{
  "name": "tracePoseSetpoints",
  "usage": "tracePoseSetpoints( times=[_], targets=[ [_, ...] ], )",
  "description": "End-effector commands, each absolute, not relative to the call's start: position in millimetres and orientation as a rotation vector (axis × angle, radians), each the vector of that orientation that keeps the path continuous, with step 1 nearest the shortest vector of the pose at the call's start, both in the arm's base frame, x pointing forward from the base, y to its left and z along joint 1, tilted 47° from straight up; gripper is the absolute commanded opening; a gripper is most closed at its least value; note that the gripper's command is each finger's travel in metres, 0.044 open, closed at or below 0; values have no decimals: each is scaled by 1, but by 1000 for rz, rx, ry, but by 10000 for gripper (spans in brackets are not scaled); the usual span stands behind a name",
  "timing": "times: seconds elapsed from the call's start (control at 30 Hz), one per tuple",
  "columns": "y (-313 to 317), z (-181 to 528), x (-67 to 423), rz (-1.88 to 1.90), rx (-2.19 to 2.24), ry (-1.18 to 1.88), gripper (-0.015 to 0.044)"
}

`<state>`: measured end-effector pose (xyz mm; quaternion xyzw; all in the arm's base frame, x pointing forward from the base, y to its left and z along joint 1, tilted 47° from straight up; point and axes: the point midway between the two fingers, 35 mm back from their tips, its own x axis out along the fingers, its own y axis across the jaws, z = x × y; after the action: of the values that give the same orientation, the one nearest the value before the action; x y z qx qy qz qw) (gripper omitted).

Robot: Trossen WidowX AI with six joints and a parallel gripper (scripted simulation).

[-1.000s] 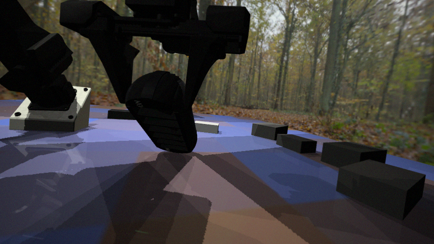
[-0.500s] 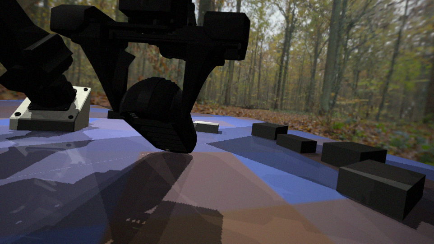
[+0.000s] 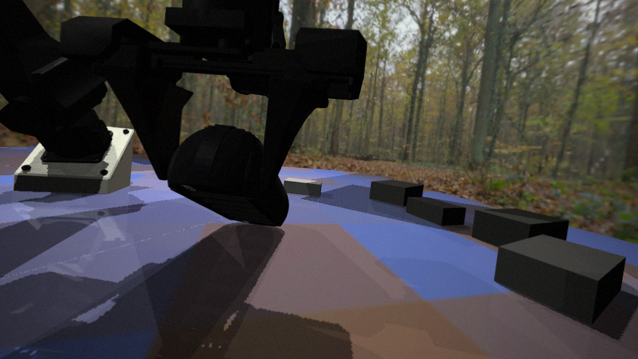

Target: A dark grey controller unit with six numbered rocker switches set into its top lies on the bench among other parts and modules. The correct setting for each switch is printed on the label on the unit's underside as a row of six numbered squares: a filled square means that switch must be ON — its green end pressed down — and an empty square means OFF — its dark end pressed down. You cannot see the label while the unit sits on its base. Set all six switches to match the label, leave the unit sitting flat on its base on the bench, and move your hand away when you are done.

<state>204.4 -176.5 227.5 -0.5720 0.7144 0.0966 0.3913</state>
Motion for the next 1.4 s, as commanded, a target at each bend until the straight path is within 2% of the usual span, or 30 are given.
tracePoseSetpoints(
  times=[0.0,1.37],
  targets=[
    [-178,221,204,274,-1451,1810,338],
    [-207,210,197,271,-1453,1810,338]
  ],
)
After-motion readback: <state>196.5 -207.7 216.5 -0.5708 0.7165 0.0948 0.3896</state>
